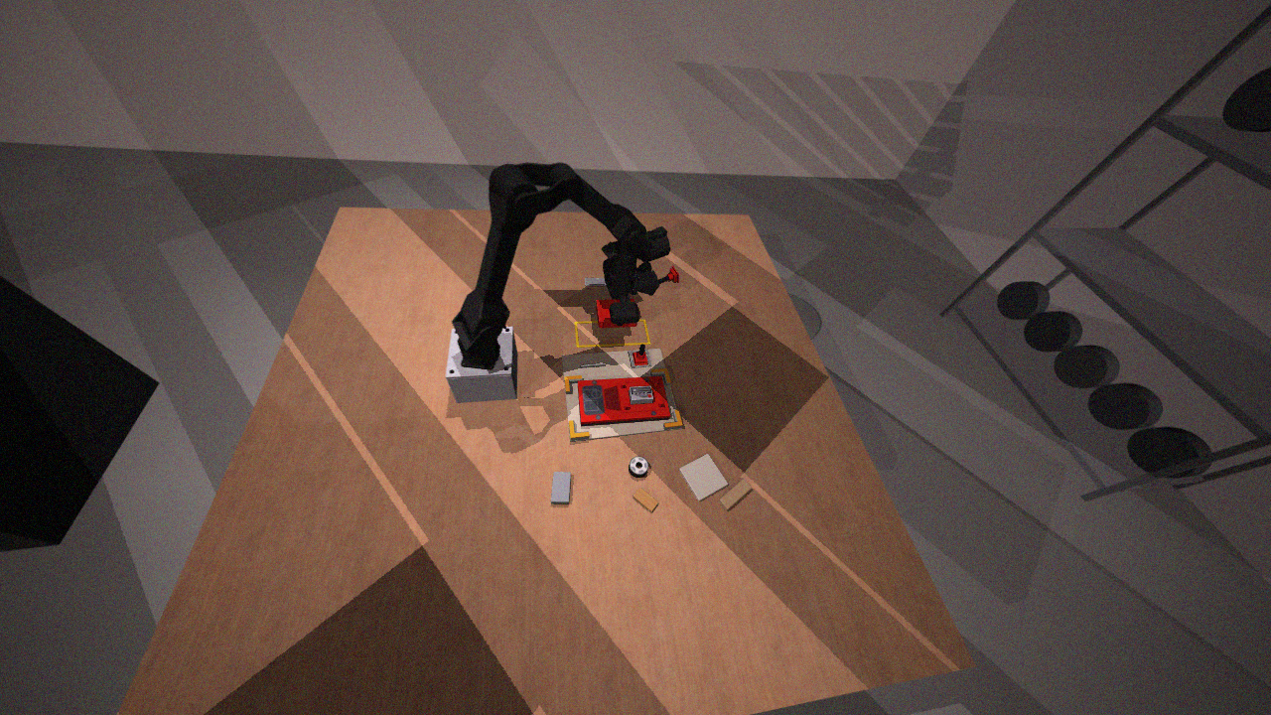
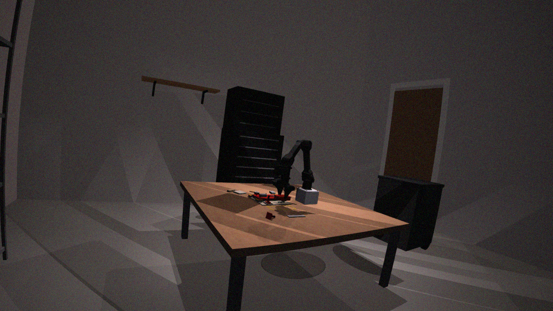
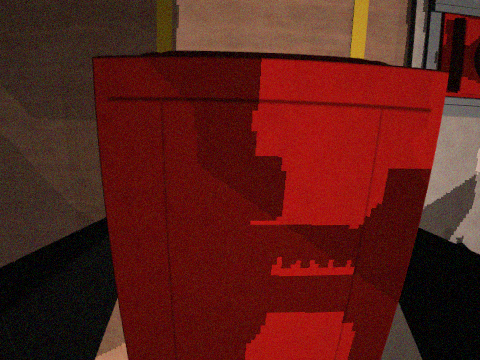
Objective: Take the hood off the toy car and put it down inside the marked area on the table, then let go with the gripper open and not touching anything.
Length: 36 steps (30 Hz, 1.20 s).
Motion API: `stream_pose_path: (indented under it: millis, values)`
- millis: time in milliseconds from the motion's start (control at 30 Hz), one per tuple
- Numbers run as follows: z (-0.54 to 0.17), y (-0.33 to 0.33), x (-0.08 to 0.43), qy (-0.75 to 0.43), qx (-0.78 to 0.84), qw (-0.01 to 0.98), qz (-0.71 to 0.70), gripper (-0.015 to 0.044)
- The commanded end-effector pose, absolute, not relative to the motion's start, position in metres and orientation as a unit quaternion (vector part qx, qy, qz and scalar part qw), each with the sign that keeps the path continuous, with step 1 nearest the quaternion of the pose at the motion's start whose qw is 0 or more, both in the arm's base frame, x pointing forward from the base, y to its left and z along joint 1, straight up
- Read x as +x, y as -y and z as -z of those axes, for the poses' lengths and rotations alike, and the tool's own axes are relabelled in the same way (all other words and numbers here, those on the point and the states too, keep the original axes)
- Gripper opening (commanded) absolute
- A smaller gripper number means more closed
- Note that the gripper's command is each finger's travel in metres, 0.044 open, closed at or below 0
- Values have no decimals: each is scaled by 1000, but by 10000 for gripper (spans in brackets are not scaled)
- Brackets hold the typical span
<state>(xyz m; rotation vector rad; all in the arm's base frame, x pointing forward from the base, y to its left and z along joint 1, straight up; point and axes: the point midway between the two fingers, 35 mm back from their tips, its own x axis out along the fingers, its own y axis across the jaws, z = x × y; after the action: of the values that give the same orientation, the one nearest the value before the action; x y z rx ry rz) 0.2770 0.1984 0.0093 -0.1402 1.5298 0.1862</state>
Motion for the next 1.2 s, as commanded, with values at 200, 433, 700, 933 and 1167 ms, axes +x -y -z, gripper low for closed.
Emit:
stream_pose_path:
  millis: [200, 433, 700, 933, 1167]
  values:
    - [2, -197, 274, -694, -63, 713, -80, 0]
    - [9, -197, 274, -694, -63, 713, -80, 0]
    - [16, -196, 274, -694, -63, 713, -80, 0]
    - [22, -196, 273, -694, -63, 713, -80, 0]
    - [29, -196, 273, -694, -63, 713, -80, 0]
